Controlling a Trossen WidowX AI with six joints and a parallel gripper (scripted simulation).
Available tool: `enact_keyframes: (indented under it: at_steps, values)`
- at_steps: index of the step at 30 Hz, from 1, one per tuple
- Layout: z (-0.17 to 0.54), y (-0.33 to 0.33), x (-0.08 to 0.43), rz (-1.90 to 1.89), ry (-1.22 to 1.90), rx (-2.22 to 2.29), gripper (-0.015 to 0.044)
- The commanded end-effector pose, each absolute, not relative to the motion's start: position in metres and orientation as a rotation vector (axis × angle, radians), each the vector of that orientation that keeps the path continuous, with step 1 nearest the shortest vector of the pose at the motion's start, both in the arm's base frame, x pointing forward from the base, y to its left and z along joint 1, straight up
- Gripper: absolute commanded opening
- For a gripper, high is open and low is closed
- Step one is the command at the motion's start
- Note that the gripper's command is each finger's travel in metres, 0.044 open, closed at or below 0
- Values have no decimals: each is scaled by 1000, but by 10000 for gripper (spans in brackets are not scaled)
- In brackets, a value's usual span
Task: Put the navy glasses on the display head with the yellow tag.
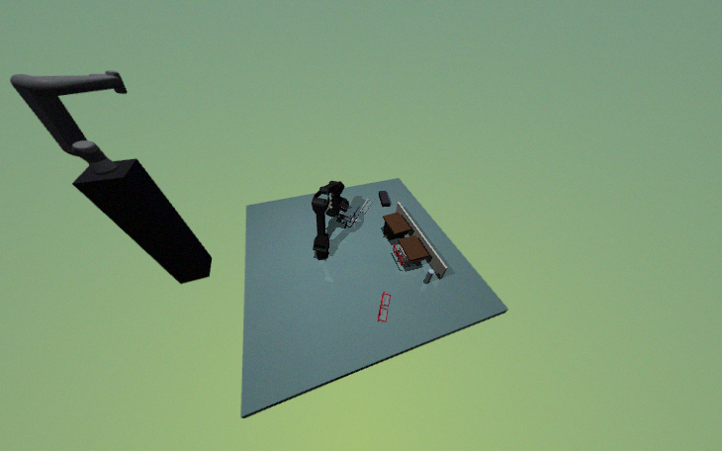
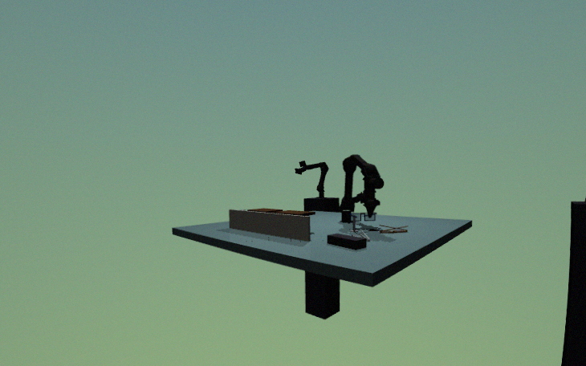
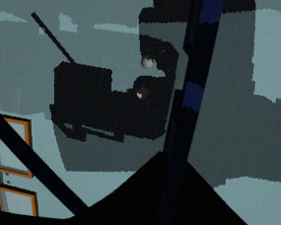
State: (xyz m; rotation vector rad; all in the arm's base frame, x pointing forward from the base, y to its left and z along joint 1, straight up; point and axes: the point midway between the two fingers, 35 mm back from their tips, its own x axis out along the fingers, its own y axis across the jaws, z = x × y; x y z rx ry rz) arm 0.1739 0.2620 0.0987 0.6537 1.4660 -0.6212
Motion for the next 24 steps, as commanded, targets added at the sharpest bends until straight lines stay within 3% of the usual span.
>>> enact_keyframes:
  at_steps: [1, 24]
  values:
    - [99, 264, 170, -620, 1469, 655, 0]
    - [99, 264, 170, -620, 1469, 655, 0]
